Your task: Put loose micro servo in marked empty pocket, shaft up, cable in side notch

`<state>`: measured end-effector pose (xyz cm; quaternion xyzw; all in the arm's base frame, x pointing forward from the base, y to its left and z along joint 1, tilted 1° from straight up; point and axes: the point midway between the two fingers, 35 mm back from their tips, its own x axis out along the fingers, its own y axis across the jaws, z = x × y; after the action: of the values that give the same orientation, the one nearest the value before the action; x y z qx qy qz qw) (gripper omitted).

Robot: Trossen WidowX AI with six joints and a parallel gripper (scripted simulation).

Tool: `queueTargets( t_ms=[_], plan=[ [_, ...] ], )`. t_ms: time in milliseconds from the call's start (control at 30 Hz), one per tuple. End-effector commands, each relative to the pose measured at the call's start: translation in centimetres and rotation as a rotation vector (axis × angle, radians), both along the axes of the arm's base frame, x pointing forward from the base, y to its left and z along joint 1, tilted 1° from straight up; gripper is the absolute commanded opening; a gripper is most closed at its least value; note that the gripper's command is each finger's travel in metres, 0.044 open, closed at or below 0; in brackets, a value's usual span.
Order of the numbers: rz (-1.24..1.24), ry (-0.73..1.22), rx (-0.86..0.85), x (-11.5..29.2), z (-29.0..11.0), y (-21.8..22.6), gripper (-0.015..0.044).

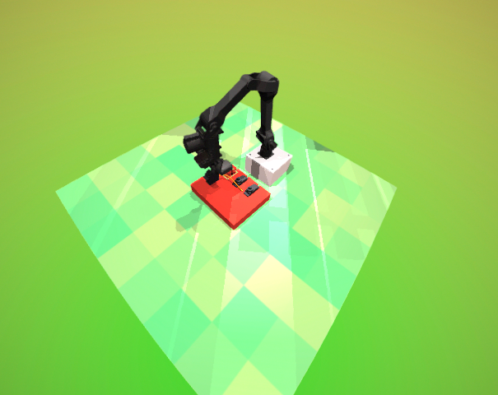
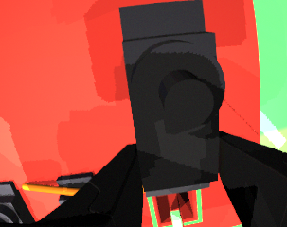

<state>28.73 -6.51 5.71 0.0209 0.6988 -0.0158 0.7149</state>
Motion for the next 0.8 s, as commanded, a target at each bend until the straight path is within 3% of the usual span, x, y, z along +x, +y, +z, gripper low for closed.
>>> queueTargets(
  t_ms=[0,767],
  plan=[
    [0.010,-0.001,-0.005,-1.1,0.1,-0.1,0.0000],
    [0.048,0.008,-0.006,-10.7,-0.2,-0.1,0.0000]
  ],
)
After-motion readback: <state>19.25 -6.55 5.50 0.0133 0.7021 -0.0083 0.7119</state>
